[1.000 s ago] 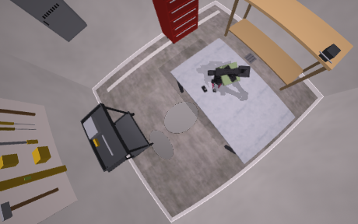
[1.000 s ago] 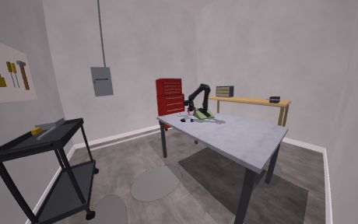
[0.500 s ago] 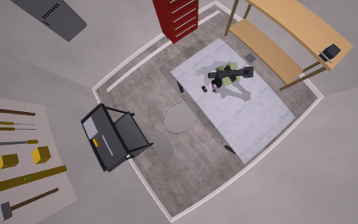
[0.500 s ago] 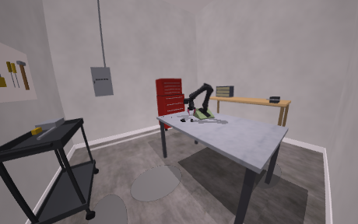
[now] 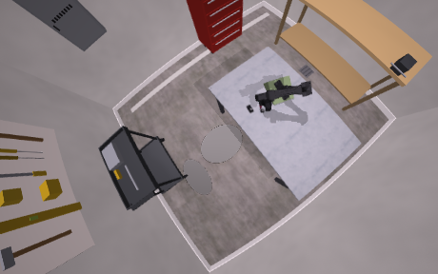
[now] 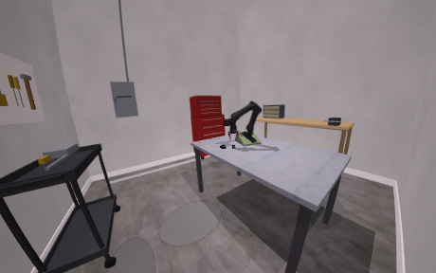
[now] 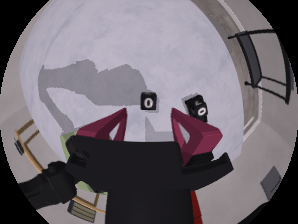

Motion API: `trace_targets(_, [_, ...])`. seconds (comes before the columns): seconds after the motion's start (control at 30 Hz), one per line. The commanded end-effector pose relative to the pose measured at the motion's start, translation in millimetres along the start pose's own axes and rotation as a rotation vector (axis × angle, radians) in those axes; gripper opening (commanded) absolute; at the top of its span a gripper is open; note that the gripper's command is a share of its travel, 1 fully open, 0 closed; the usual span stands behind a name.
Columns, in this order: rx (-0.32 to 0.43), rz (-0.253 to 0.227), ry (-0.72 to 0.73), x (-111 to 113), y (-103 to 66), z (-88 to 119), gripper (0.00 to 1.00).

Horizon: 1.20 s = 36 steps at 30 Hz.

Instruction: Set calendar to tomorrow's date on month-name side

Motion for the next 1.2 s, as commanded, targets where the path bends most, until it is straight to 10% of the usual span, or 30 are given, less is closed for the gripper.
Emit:
trace_targets(0.0, [0.032, 0.003, 0.028, 0.4, -2.2, 2.6, 0.64])
trace_targets(0.33, [0.237, 0.024, 0.027, 0.8, -2.4, -3.9, 0.64])
trace_targets(0.37, [0.237, 0.024, 0.027, 0.8, -2.4, -3.9, 1.0])
trace_targets(1.17, [0.237, 0.025, 0.034, -0.2, -5.4, -4.4, 1.0])
Point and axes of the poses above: the point where the finger pads meet when closed, its own y axis out along the fingers, its own x axis across the jaws, z = x × y, the point moved 2 cm from there along -y, back along the fingers, and after that the axes turned 5 degrees about y, right-handed, at the moved point
